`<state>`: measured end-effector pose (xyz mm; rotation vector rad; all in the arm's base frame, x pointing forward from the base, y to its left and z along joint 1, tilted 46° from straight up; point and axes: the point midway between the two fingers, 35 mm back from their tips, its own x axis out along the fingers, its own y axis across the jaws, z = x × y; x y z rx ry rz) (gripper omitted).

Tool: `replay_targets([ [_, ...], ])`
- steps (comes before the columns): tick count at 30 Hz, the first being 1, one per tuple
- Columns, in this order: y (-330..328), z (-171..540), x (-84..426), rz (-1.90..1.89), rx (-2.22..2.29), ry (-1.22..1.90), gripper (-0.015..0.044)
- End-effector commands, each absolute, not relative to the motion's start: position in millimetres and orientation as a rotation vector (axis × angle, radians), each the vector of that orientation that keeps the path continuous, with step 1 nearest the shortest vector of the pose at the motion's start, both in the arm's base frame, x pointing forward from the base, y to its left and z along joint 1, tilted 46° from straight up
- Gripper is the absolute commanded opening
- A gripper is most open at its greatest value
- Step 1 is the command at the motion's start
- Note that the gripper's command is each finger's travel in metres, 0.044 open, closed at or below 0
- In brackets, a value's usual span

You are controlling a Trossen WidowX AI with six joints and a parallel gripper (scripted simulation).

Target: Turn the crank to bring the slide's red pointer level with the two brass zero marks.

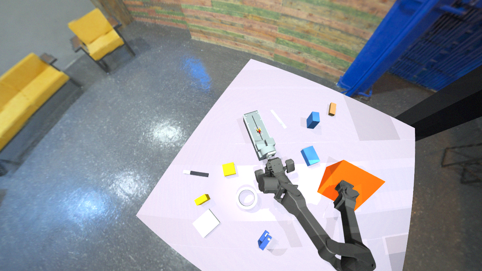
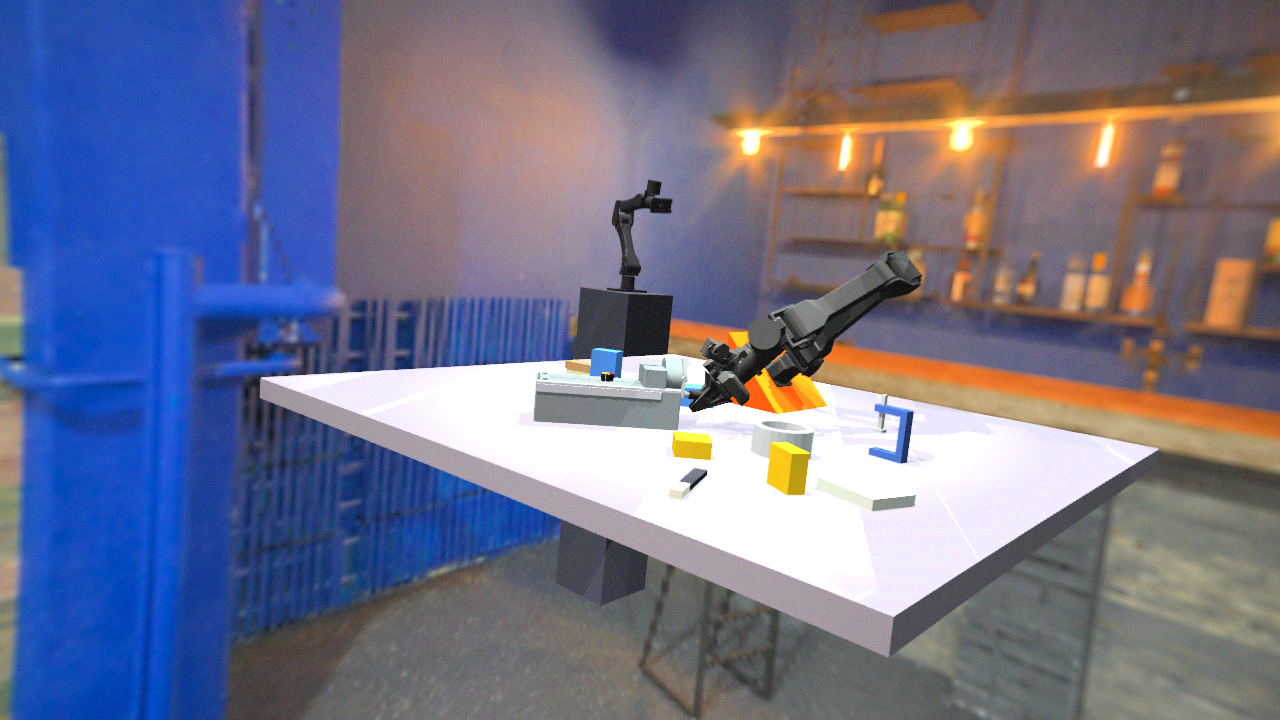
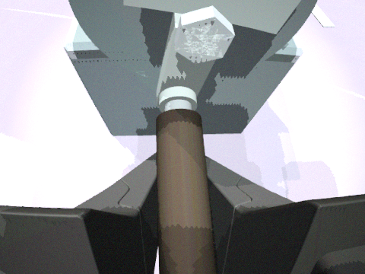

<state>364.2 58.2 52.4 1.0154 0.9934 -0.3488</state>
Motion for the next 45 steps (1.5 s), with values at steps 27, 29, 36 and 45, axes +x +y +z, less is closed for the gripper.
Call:
replay_targets([
  [27, 62.3, 61.0, 371.1, -0.329, 1.021, 0.978, 0.0],
  [29, 62.3, 61.2, 371.2, -0.329, 1.021, 0.978, 0.0],
  [36, 62.4, 61.7, 371.4, -0.329, 1.021, 0.978, 0.0],
  [45, 62.5, 62.5, 371.8, -0.329, 1.021, 0.978, 0.0],
])
